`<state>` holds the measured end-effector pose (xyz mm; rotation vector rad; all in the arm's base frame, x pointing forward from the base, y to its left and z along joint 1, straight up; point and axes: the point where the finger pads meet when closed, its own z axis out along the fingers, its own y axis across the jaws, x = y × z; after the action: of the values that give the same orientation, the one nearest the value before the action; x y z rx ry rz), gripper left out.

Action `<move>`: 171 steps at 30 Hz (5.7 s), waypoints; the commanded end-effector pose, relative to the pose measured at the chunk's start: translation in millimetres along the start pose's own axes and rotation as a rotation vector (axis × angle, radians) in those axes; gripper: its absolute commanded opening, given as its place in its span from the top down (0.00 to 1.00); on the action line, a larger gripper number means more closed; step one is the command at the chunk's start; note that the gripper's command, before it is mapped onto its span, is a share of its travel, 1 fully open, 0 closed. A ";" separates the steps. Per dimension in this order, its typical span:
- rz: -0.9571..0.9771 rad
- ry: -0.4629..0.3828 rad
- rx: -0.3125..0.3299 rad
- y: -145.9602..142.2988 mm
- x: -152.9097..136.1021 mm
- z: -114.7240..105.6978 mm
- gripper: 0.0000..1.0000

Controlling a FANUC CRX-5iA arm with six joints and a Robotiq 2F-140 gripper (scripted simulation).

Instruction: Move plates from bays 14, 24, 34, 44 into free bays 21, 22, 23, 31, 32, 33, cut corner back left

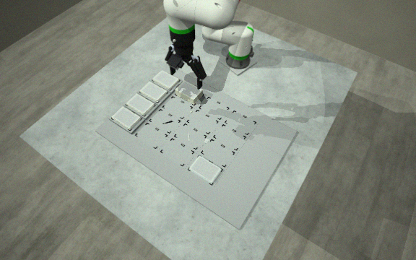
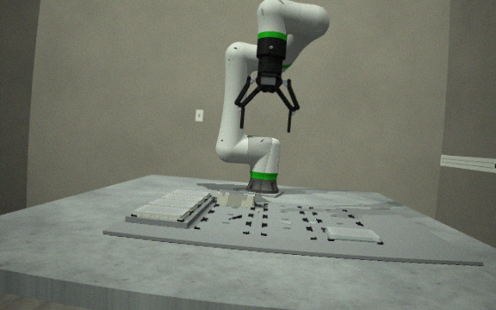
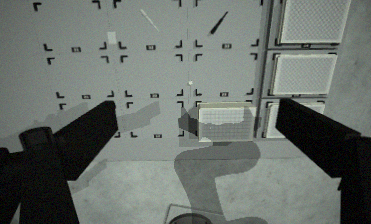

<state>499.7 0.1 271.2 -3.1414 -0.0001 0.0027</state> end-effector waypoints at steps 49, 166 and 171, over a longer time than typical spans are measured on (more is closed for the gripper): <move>1.000 0.002 0.006 -1.6 37.2 80.6 0.30; 1.567 -0.001 0.008 122.6 -120.4 126.9 0.00; 1.567 -0.001 0.008 122.6 -120.4 126.9 0.00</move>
<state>378.7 -122.3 143.9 -2.2218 2.2132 0.0060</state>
